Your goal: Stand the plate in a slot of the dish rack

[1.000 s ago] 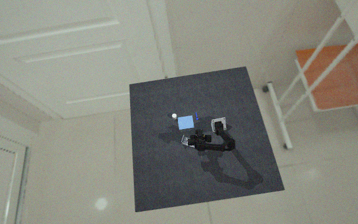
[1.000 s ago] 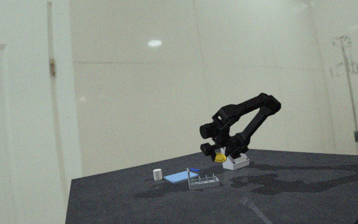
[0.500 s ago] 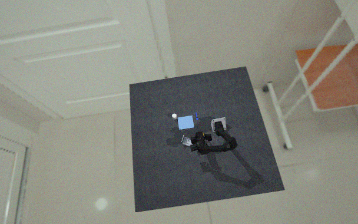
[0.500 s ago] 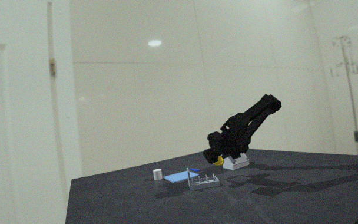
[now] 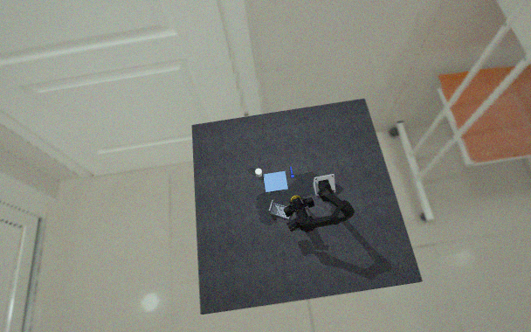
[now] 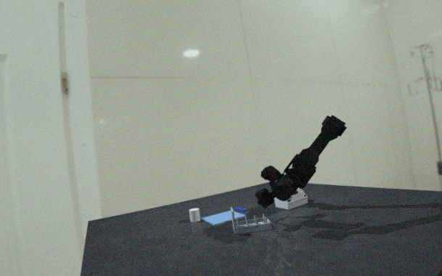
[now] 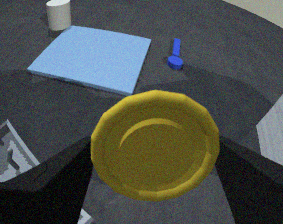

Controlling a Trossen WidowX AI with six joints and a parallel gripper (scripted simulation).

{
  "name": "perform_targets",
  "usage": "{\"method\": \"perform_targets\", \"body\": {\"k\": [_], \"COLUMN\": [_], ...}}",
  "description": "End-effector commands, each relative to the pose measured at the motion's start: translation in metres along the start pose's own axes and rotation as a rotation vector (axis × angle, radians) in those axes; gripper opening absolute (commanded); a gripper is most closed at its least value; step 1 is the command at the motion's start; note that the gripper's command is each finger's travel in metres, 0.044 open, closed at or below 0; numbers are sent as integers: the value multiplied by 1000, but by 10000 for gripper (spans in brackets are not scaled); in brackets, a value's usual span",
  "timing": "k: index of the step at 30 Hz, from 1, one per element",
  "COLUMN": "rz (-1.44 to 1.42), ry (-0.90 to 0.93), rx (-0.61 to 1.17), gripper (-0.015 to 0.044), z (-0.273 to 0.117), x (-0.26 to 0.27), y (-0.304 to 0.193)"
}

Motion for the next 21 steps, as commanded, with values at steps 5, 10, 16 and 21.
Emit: {"method": "perform_targets", "body": {"k": [5, 10, 16, 21], "rz": [-54, -86, -128, -152], "ry": [90, 153, 233, 306], "rx": [-146, -226, -313, -381], "gripper": [0, 0, 0, 0], "z": [0, -1, -3, -7], "x": [2, 5, 7, 9], "y": [-7, -12, -19, -24]}}
Point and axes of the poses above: the point midway between the two fingers, 35 mm back from their tips, its own z axis out along the fingers, its own x axis across the jaws, y = z × x, the point moved 3 cm from there along -z, back along the fingers, and after that the axes turned 13 degrees about -z, right-handed, at the moved point
